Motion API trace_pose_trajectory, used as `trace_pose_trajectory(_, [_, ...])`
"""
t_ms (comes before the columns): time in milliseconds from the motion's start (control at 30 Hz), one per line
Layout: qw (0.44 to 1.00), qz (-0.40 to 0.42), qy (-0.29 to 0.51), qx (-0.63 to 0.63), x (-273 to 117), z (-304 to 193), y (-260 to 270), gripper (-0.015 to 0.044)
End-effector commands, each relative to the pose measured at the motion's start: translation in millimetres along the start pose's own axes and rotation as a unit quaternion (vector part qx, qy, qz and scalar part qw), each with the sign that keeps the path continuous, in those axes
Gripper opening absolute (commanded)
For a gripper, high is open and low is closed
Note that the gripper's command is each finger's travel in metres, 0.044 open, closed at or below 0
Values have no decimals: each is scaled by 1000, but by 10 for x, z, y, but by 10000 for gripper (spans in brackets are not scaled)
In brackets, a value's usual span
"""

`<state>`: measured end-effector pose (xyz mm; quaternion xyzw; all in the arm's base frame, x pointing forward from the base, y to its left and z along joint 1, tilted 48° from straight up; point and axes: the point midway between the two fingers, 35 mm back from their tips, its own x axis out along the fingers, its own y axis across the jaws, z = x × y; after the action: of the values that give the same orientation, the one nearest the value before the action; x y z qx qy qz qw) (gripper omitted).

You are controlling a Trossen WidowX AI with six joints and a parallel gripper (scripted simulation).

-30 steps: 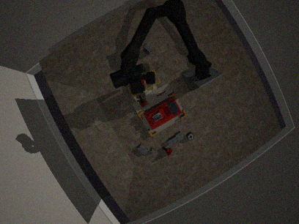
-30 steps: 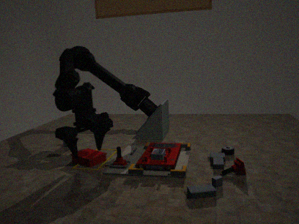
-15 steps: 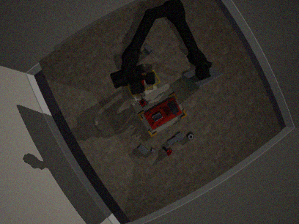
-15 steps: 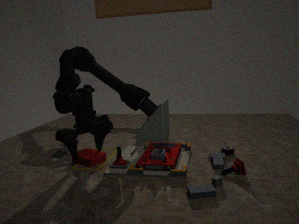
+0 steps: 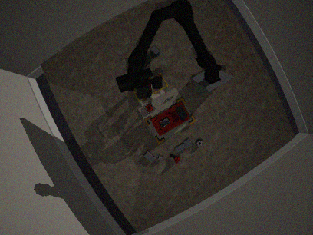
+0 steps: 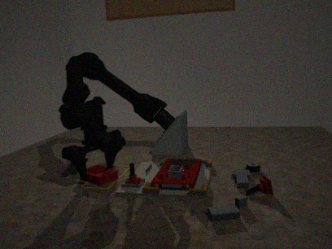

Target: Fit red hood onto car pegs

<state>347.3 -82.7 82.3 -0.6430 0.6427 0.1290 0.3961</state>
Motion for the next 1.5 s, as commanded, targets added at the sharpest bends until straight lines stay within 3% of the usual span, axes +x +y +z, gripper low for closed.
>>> trace_pose_trajectory(0, [1000,0,0,0,-3,0,0,361])
trace_pose_trajectory(333, [1000,0,0,0,-3,0,0,295])
trace_pose_trajectory(700, [1000,1,0,-1,-134,2,2,6])
trace_pose_trajectory(1467, [1000,2,-2,-1,-826,11,0,0])
